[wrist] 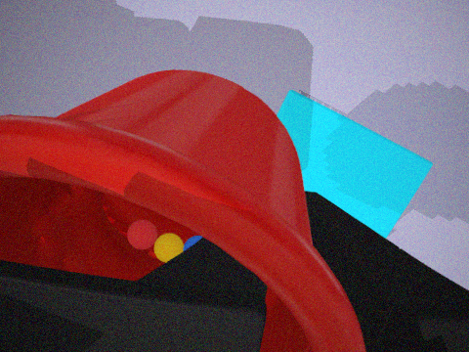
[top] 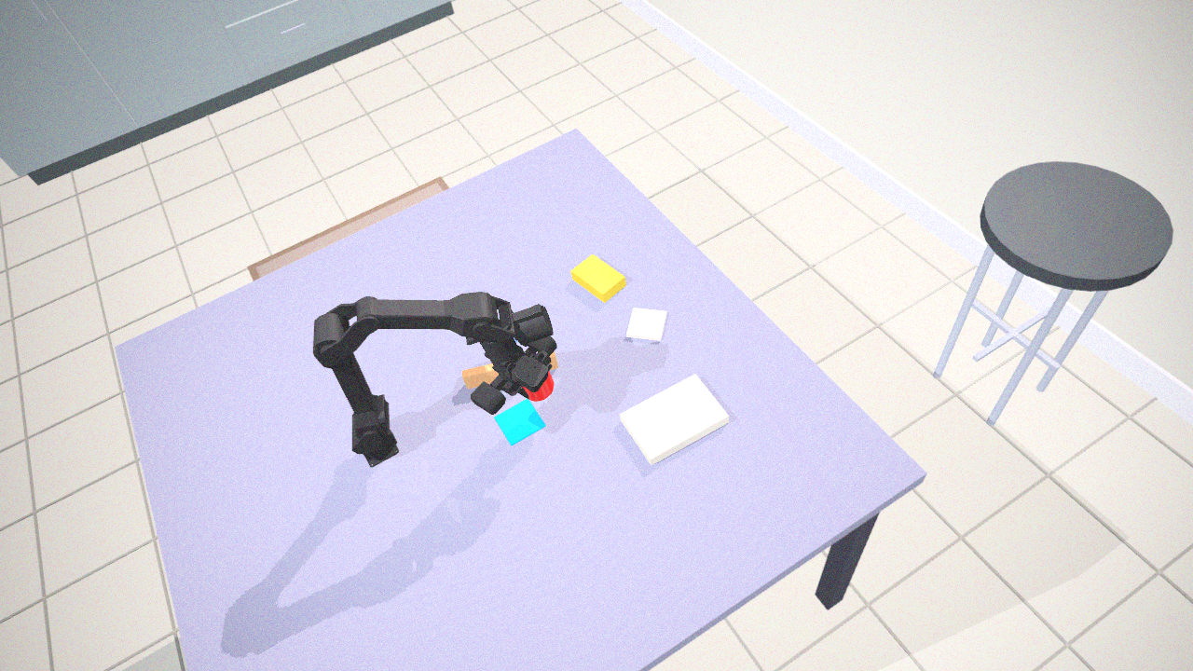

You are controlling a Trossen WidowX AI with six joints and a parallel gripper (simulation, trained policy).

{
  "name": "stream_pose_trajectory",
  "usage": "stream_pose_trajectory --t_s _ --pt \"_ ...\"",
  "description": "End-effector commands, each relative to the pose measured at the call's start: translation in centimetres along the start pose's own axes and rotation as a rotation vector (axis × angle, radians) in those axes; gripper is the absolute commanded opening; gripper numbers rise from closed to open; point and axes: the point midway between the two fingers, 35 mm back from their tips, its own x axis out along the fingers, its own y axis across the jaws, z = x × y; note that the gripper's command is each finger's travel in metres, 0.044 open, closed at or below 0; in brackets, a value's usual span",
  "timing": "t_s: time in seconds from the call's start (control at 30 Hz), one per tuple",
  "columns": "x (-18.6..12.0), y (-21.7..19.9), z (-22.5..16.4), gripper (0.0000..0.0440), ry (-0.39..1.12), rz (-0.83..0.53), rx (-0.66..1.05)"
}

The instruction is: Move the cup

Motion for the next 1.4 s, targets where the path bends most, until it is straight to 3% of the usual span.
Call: stream_pose_trajectory --t_s 0.0,0.87,0.97,1.1,1.37 --pt "0.5 -0.5 -0.1 0.0001 -0.001 -0.002 0.012" --pt "5.6 -5.1 -3.0 0.0026 0.034 -0.064 0.08" --pt "5.7 -5.3 -2.8 0.0057 0.026 -0.056 0.094" --pt "5.2 -5.1 -2.2 0.0151 0.003 -0.017 0.116" --pt "4.0 -5.4 -2.2 0.017 -0.014 0.038 0.119"
